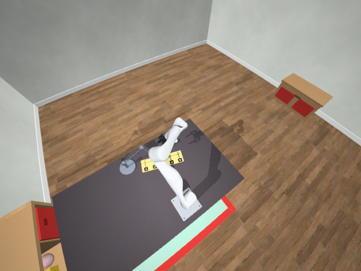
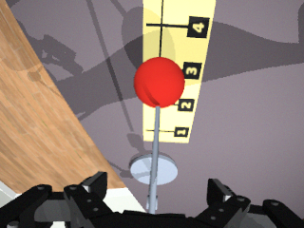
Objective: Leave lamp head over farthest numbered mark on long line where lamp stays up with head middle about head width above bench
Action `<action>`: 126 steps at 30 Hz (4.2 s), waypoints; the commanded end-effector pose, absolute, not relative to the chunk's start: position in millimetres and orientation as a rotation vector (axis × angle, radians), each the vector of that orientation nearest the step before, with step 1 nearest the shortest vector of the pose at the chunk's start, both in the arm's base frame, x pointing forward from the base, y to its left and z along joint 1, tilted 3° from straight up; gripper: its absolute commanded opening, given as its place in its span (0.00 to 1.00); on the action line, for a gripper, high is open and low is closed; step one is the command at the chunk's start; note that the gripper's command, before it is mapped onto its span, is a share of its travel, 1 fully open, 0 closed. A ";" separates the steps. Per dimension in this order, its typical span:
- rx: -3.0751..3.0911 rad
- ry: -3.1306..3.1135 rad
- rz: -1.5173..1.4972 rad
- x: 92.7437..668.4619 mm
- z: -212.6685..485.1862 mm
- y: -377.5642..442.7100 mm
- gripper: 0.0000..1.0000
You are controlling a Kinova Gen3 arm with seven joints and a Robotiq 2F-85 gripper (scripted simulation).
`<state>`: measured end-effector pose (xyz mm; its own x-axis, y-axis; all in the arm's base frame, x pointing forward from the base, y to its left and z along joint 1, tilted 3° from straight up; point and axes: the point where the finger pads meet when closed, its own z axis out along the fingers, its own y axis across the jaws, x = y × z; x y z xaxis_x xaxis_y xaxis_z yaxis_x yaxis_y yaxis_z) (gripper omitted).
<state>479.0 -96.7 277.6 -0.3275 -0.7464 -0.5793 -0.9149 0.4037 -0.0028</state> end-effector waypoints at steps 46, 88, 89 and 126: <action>-1.415 2.165 0.449 479.1 302.1 -94.1 1.00; -1.409 2.174 0.462 479.2 429.7 -85.3 1.00; -1.409 2.174 0.462 479.2 429.7 -85.3 1.00; -1.389 2.183 0.465 542.0 426.4 34.3 1.00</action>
